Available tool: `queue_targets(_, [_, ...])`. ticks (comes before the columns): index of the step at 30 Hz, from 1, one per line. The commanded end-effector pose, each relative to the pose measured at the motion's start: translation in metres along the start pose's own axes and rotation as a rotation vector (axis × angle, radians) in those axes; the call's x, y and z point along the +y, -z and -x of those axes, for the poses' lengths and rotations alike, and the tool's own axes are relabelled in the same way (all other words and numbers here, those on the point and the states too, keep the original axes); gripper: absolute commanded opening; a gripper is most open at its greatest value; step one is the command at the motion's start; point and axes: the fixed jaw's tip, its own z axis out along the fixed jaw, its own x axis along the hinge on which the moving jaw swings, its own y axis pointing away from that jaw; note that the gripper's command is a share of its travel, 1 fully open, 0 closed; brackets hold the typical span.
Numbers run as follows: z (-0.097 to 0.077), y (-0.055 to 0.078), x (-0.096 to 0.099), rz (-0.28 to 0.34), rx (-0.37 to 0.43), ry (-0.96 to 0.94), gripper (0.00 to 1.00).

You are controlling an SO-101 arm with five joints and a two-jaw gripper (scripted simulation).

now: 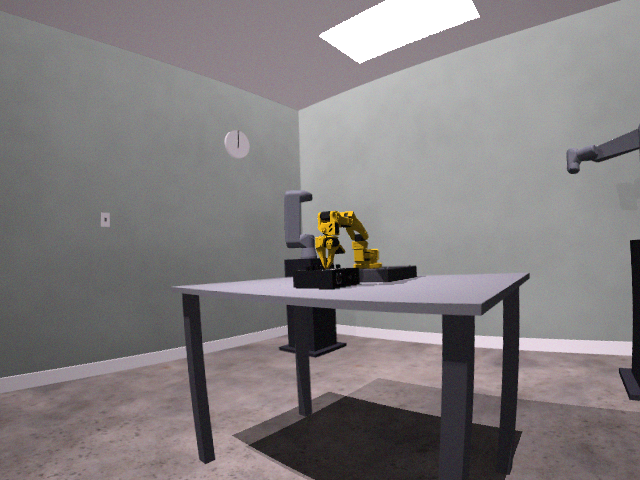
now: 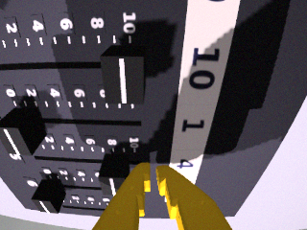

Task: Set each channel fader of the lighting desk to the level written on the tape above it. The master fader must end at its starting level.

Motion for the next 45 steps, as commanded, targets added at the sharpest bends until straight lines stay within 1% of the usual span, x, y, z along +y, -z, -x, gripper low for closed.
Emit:
queue_targets(1, [0.0002,-0.0028,0.0178,0.009,-0.007,-0.045,0.00])
queue_targets(45, [-0.0007,-0.0012,0.0264,0.010,0.003,-0.045,0.00])
